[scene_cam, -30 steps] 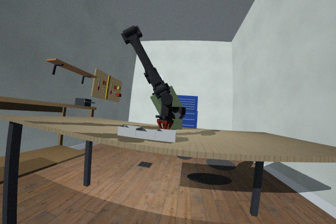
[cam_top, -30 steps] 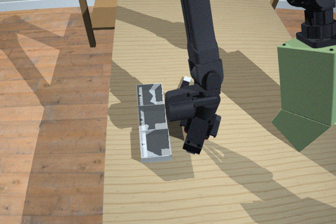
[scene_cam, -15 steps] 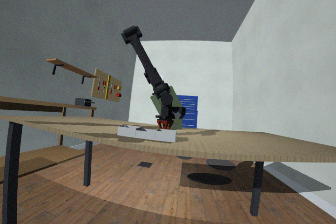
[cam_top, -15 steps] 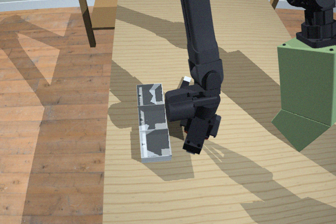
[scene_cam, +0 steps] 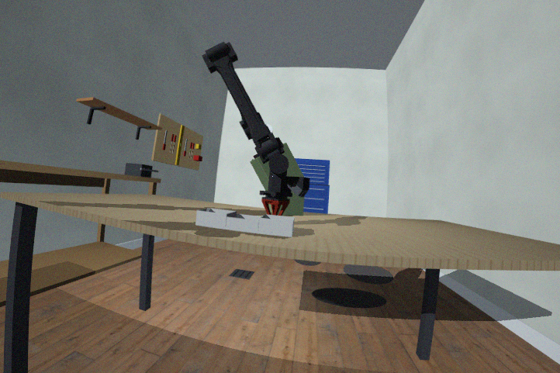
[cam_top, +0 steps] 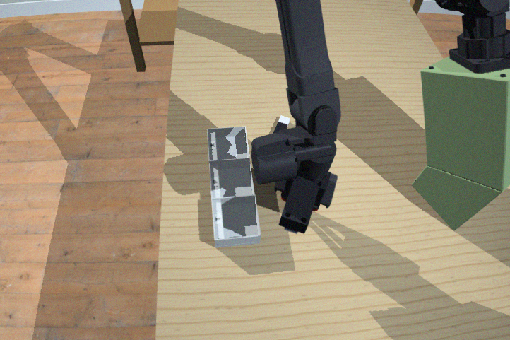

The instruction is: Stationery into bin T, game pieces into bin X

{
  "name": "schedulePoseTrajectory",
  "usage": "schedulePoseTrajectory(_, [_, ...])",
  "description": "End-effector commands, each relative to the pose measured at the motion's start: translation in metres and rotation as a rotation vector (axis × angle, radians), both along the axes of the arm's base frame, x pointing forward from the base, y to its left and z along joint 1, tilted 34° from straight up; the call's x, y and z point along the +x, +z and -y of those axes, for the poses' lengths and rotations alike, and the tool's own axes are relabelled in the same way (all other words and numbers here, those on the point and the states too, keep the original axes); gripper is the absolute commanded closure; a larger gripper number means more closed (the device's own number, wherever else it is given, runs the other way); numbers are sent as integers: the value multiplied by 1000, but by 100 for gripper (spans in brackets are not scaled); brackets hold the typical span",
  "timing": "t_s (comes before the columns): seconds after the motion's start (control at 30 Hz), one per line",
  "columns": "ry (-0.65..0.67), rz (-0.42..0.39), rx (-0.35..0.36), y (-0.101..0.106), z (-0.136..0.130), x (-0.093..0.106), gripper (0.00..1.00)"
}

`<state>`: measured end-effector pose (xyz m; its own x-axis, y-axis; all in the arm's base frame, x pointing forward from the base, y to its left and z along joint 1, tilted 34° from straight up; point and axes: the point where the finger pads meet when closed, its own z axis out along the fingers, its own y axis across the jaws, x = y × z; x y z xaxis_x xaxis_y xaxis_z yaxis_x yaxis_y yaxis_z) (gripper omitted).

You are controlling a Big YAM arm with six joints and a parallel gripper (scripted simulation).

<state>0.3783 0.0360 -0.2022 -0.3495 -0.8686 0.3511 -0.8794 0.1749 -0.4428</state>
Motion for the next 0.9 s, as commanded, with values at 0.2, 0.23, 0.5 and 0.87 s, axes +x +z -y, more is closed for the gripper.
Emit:
schedulePoseTrajectory(0.2, [17, 21, 11, 36, -26, -7, 80])
schedulePoseTrajectory(0.23, [17, 21, 11, 36, -26, -7, 80])
schedulePoseTrajectory(0.5, [17, 21, 12, 55, -37, -15, 80])
schedulePoseTrajectory(0.87, [10, 18, 11, 51, -32, -12, 80])
